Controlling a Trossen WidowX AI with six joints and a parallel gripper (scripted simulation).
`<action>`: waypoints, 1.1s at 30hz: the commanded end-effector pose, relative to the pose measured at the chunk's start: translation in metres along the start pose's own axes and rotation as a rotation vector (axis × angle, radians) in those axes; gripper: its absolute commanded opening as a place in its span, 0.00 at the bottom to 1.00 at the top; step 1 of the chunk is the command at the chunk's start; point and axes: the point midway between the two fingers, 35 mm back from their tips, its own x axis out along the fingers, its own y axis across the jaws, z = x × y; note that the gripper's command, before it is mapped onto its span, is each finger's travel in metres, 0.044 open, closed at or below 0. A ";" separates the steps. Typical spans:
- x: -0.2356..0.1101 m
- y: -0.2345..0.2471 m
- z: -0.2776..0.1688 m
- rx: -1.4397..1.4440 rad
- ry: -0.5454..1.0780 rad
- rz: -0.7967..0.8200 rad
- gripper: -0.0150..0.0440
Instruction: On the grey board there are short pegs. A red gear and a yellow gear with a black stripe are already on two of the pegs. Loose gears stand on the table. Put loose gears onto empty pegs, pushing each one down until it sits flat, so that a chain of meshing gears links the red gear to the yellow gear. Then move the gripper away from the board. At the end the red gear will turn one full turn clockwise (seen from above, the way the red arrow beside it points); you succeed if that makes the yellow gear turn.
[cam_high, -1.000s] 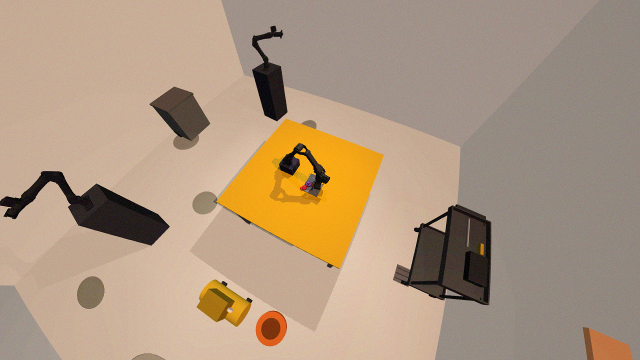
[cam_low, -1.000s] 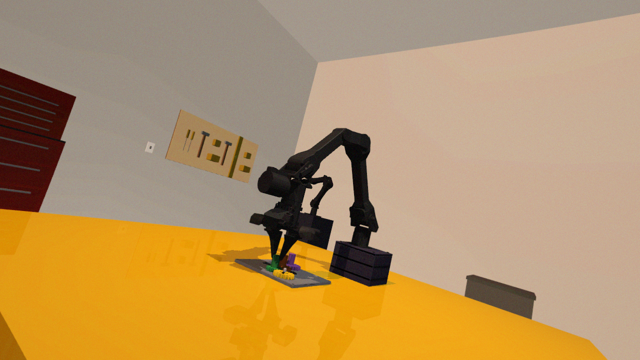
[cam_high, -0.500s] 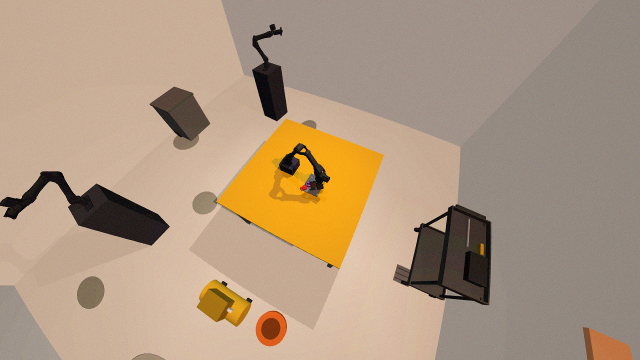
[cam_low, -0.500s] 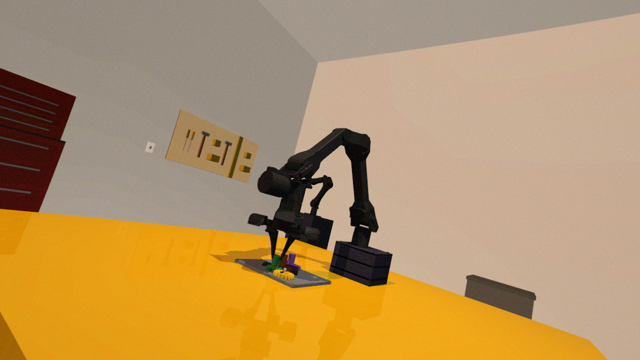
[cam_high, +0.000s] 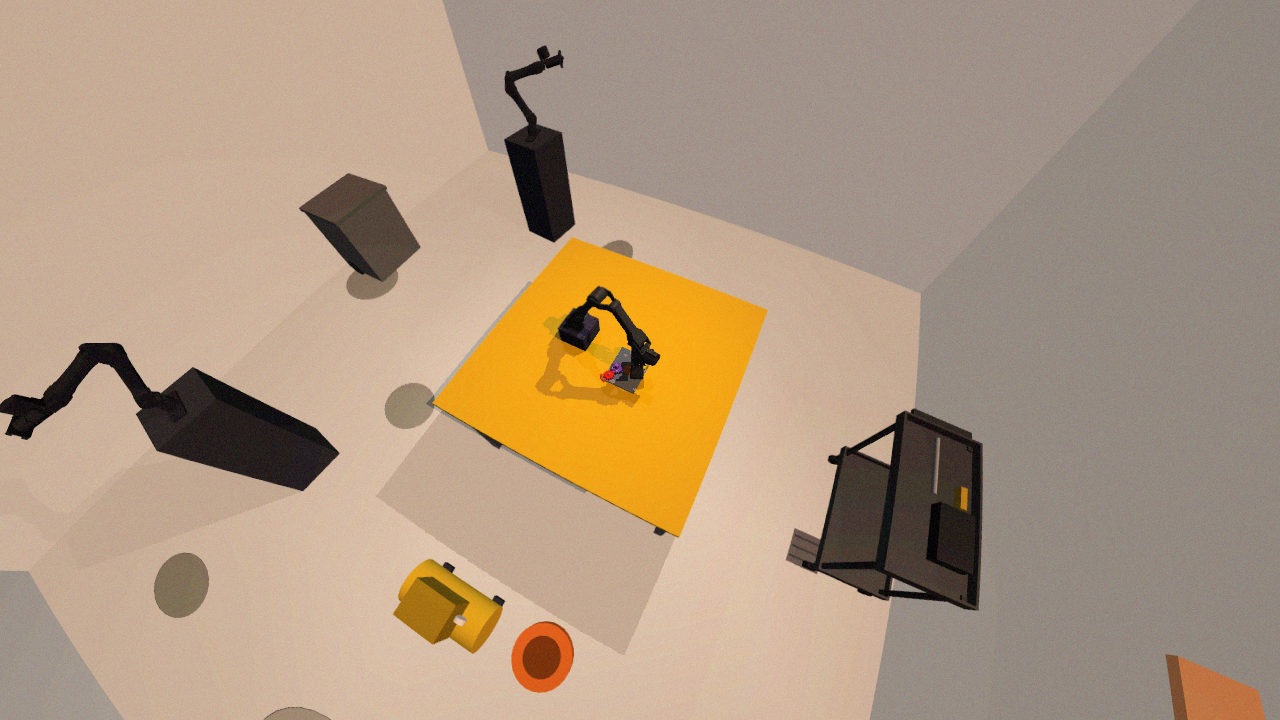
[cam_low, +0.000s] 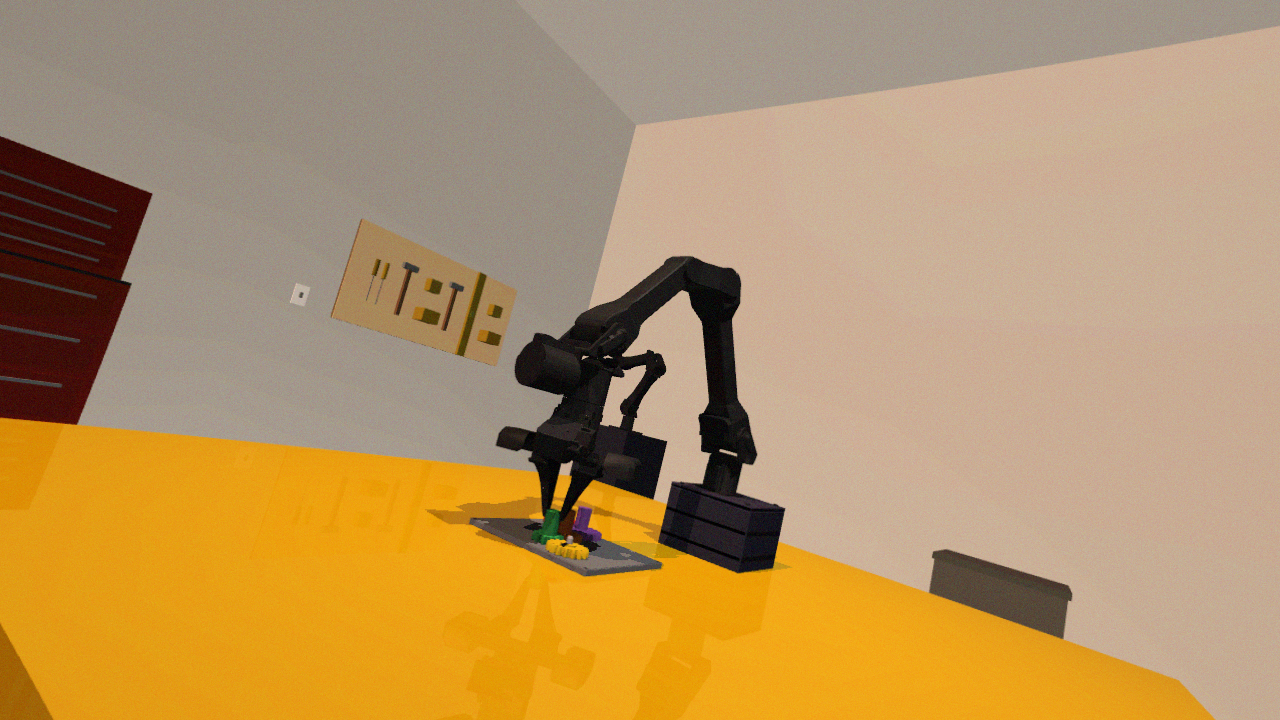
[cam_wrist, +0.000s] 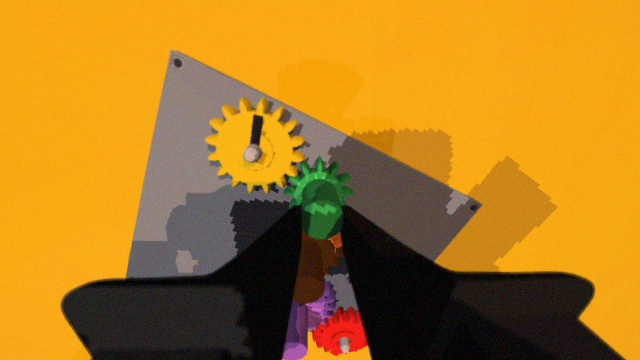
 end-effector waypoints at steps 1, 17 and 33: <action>0.001 0.000 0.001 0.103 0.000 0.000 0.25; 0.001 0.000 -0.001 0.177 0.001 0.000 0.25; 0.001 0.001 0.000 -0.233 0.001 0.000 0.25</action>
